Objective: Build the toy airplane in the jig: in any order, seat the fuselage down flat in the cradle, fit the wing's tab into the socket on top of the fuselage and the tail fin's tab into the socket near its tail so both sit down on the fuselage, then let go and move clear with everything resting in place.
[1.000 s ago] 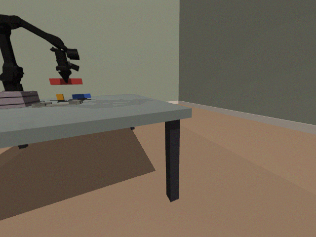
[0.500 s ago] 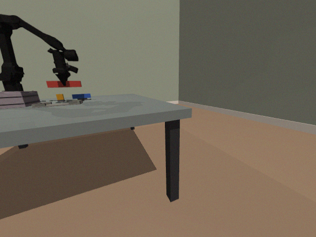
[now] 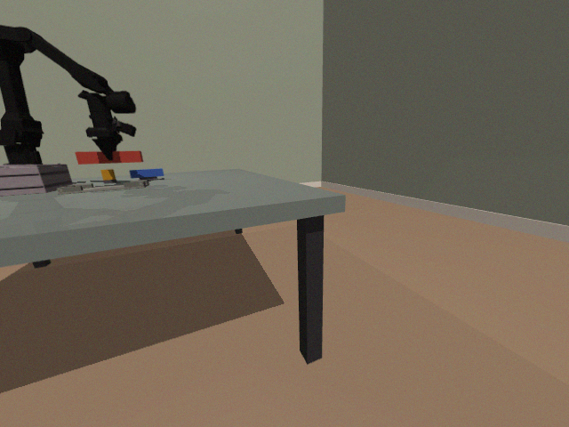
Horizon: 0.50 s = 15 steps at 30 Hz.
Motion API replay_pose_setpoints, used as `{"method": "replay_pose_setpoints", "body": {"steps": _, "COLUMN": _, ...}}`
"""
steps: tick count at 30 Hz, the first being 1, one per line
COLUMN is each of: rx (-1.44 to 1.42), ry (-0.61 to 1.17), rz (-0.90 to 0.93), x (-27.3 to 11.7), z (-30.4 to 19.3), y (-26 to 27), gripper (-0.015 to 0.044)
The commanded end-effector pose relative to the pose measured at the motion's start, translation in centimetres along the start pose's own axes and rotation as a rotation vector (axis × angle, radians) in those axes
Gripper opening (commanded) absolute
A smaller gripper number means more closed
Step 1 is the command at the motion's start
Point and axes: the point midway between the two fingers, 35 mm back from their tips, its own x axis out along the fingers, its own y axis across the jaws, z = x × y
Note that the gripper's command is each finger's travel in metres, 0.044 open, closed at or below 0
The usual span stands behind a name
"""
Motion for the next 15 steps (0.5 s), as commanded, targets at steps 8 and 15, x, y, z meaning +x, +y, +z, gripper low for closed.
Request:
{"method": "replay_pose_setpoints", "body": {"steps": 8, "rx": 0.007, "ry": -0.002, "rz": 0.002, "x": 1.5, "z": -1.4, "y": -2.8, "gripper": 0.0}}
{"method": "replay_pose_setpoints", "body": {"steps": 15, "rx": 0.013, "ry": -0.003, "rz": -0.001, "x": 2.4, "z": -2.6, "y": -4.5, "gripper": 0.0}}
